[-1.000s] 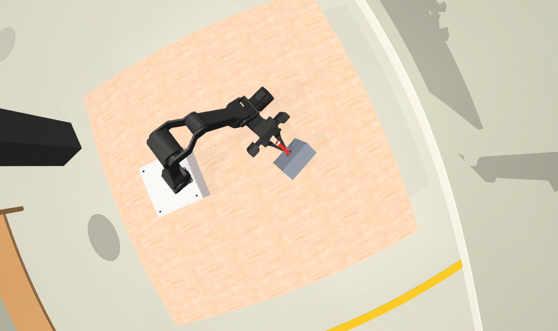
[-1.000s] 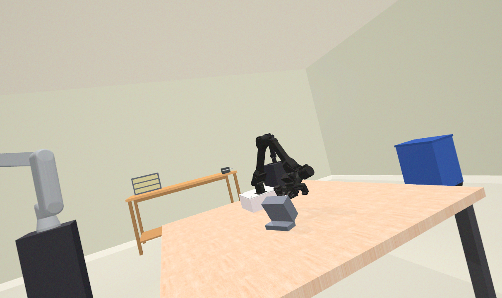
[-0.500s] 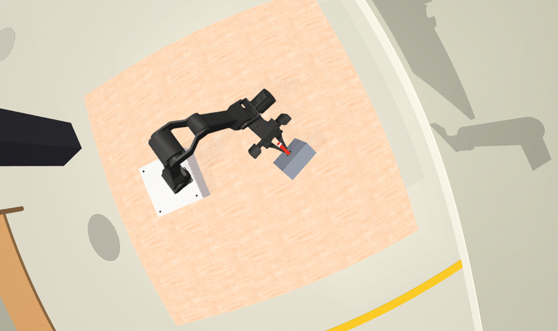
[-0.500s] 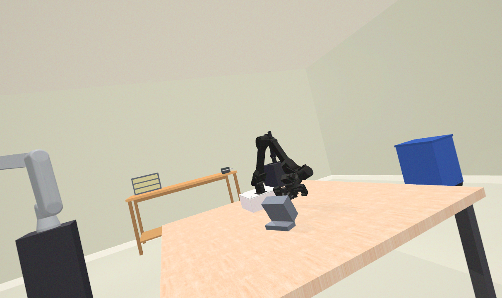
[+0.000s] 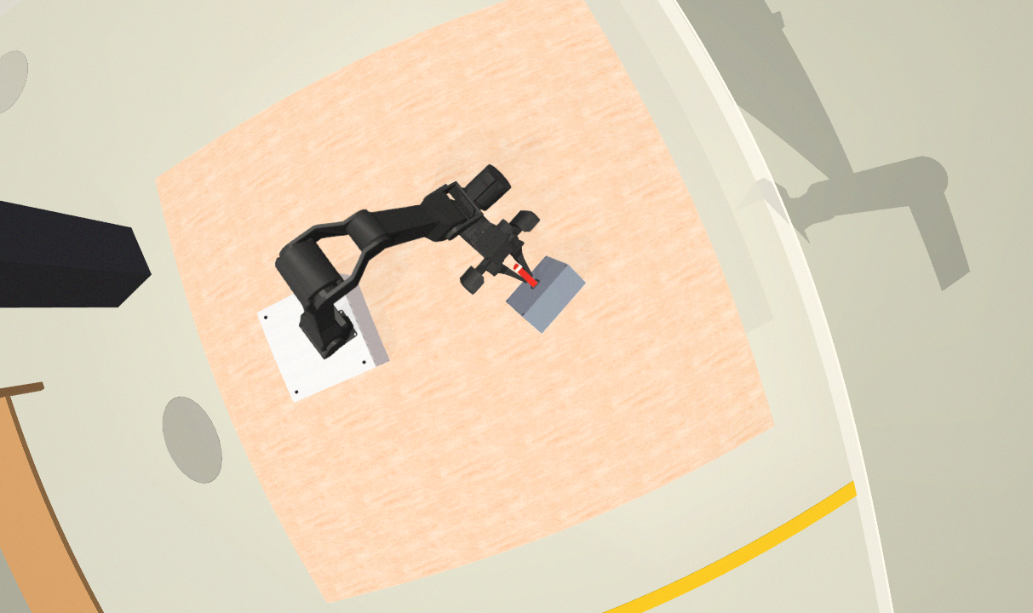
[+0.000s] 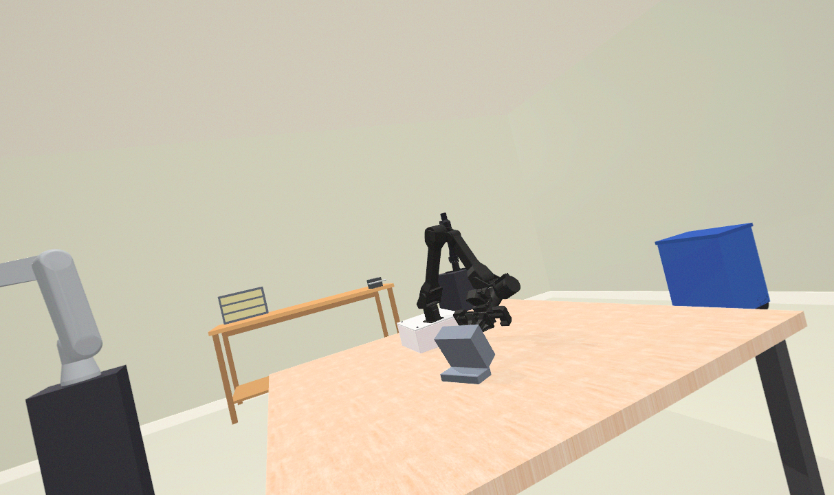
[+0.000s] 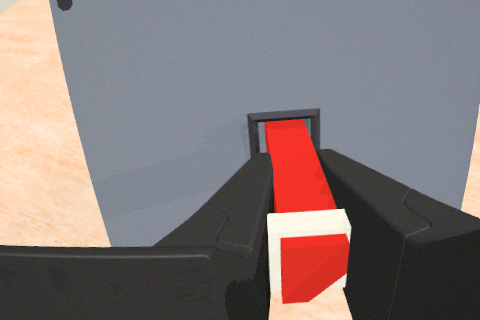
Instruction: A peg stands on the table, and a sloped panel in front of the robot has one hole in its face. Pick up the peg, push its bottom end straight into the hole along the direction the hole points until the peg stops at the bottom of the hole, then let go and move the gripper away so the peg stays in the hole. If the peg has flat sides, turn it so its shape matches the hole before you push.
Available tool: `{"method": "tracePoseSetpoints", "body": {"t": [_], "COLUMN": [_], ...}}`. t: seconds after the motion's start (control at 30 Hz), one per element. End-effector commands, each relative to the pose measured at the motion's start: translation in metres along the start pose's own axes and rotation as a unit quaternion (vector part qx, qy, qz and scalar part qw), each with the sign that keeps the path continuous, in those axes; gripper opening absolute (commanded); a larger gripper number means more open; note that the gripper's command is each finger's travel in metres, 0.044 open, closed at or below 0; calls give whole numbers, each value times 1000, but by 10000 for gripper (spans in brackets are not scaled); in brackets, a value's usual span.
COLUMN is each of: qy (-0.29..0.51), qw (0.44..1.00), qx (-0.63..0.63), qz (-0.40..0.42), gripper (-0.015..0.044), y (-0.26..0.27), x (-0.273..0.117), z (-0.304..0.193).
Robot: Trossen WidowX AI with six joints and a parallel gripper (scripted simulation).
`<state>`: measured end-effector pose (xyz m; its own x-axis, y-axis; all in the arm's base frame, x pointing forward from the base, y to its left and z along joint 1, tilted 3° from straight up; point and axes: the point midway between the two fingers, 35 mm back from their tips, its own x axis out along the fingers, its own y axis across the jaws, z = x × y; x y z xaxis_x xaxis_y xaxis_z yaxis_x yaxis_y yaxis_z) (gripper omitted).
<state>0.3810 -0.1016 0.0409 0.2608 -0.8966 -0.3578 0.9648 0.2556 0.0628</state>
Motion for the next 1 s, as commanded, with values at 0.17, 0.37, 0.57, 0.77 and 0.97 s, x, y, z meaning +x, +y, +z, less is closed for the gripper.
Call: {"method": "tracePoseSetpoints", "body": {"t": [0.17,0.37,0.57,0.77,0.97], "qy": [0,1,3,6,8], "qw": [1000,1000,1000,1000,1000], "qx": [0,0,0,-1,-1], "qz": [0,0,0,0,0], "gripper": [263,420,440,440,440], "y": [0,0,1,2,3], "x": [0,-2,-8,-14,-21], "z": [0,0,-2,-4,-5]}}
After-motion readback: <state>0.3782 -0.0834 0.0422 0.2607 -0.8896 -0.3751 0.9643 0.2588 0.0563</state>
